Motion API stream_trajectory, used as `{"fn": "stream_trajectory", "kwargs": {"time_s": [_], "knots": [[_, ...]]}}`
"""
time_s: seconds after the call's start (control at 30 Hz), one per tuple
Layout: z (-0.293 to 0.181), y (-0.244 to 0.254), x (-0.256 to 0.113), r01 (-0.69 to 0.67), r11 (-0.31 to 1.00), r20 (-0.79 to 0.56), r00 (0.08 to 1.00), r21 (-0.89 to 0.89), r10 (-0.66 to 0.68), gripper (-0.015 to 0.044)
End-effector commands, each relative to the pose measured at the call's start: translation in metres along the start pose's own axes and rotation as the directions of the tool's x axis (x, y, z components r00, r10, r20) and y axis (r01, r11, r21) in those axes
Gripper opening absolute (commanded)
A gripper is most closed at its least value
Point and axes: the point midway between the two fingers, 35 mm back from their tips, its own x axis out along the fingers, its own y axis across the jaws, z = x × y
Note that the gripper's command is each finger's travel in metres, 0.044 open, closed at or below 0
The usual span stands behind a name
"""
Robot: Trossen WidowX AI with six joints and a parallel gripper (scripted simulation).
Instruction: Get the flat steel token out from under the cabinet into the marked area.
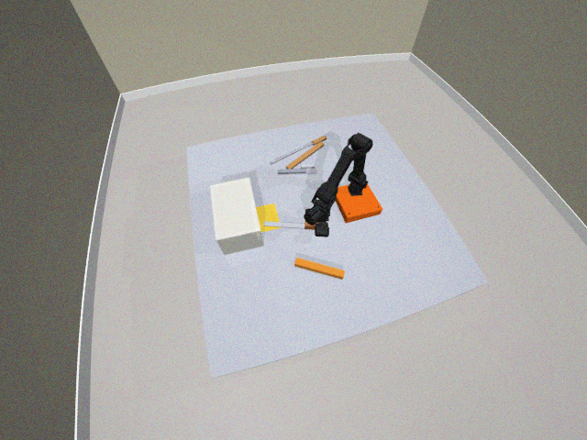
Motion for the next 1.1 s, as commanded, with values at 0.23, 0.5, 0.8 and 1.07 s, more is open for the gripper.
{"fn": "stream_trajectory", "kwargs": {"time_s": [0.23, 0.5, 0.8, 1.07], "knots": [[-0.002, -0.0002, -0.001, -0.001, 0.996, 0.001, 1.0, -0.085, 0.001, 0.0], [-0.0022, -0.0001, -0.0011, -0.001, 0.989, 0.001, 1.0, -0.149, 0.001, 0.0], [-0.0024, 0.0, -0.0011, -0.001, 0.976, 0.001, 1.0, -0.22, 0.001, 0.0], [-0.0026, 0.0002, -0.0012, -0.001, 0.959, 0.0, 1.0, -0.282, 0.001, 0.0]]}}
